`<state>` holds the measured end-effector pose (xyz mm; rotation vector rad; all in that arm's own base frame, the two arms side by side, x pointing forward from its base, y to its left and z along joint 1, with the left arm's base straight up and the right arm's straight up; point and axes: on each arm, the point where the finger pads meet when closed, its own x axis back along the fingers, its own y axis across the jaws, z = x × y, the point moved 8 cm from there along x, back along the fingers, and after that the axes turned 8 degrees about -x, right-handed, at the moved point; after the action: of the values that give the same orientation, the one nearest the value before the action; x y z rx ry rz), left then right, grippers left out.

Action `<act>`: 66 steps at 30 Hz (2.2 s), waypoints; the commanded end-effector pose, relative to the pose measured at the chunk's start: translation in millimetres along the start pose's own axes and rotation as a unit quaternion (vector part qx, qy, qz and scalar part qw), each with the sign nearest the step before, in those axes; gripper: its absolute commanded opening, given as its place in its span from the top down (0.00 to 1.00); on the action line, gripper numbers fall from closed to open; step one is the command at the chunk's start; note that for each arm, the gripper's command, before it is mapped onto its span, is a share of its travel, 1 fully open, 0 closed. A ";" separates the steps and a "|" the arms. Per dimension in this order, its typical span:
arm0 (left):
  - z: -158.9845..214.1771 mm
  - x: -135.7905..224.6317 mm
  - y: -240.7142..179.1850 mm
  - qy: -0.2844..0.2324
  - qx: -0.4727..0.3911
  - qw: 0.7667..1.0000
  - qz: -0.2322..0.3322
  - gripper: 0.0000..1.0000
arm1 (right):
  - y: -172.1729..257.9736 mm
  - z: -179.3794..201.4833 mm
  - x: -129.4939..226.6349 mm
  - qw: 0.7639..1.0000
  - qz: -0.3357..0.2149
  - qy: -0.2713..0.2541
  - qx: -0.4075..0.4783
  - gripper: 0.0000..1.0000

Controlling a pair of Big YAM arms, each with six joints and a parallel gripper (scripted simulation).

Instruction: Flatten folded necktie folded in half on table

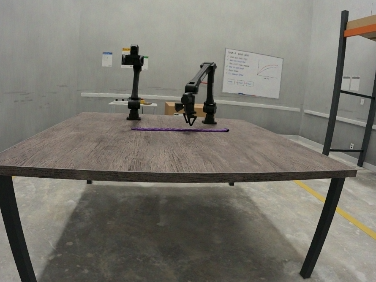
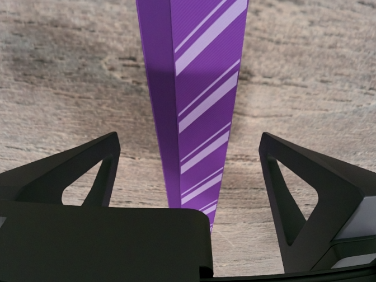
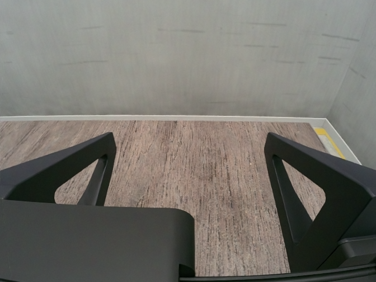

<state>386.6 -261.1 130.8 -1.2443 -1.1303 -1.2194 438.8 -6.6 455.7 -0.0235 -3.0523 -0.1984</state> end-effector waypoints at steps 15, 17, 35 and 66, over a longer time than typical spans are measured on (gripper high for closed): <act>-8.4 24.8 4.5 -0.014 0.001 1.000 -0.025 0.07 | 9.7 -26.3 0.5 0.999 -0.009 -0.030 -0.005 0.00; -8.4 24.8 4.5 -0.014 0.001 1.000 -0.025 0.07 | 9.7 -26.3 0.5 0.999 -0.009 -0.030 -0.005 0.00; -5.8 21.8 1.9 -0.014 0.001 1.000 -0.025 0.07 | 9.7 -26.3 0.5 0.999 -0.009 -0.030 -0.005 0.00; 5.1 8.7 -9.3 -0.014 0.001 1.000 -0.025 0.07 | 9.7 -26.3 0.5 0.999 -0.009 -0.030 -0.005 0.00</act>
<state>371.4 -251.0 118.9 -1.2439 -1.1210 -1.2157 438.8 -6.6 455.7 -0.0235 -3.0523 -0.1984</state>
